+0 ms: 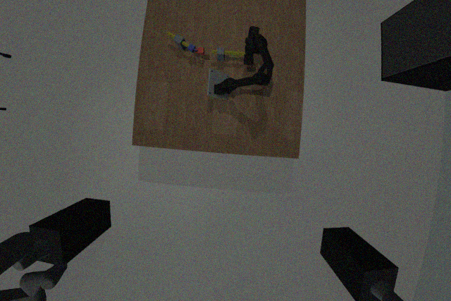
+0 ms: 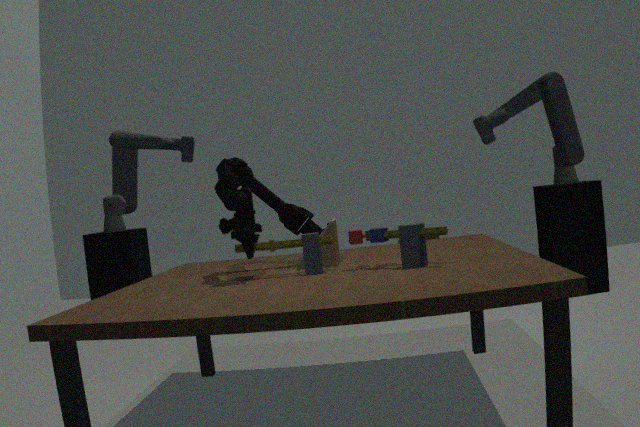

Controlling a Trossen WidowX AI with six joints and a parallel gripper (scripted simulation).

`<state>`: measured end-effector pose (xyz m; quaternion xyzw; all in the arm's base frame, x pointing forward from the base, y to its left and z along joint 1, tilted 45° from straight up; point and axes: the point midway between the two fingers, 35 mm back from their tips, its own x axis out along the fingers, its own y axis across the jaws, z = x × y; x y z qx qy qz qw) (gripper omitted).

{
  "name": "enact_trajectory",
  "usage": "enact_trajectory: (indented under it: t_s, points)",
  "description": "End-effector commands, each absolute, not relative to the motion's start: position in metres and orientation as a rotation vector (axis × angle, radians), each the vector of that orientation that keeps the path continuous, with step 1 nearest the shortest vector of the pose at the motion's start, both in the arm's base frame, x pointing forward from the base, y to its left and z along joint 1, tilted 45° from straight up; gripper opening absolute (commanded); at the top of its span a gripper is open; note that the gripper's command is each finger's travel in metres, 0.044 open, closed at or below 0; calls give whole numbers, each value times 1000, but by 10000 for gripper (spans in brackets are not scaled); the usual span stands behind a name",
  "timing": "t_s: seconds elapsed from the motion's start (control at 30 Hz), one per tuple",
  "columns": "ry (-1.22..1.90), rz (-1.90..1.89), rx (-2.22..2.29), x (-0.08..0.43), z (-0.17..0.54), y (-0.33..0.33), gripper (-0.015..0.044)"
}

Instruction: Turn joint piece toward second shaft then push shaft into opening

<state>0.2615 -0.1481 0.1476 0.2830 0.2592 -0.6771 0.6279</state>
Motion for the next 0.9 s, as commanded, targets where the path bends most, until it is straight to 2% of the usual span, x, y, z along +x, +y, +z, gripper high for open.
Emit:
enact_trajectory:
  t_s: [0.0, 0.27, 0.5, 0.53, 0.87]
  points:
    - [595, -1551, 644, 261, 148, -148, 69]
    - [595, -1551, 647, 262, 148, -148, 67]
    - [595, -1551, 647, 262, 148, -148, 20]
    - [595, -1551, 647, 262, 148, -148, 0]
    - [590, -1538, 648, 262, 142, -143, 0]
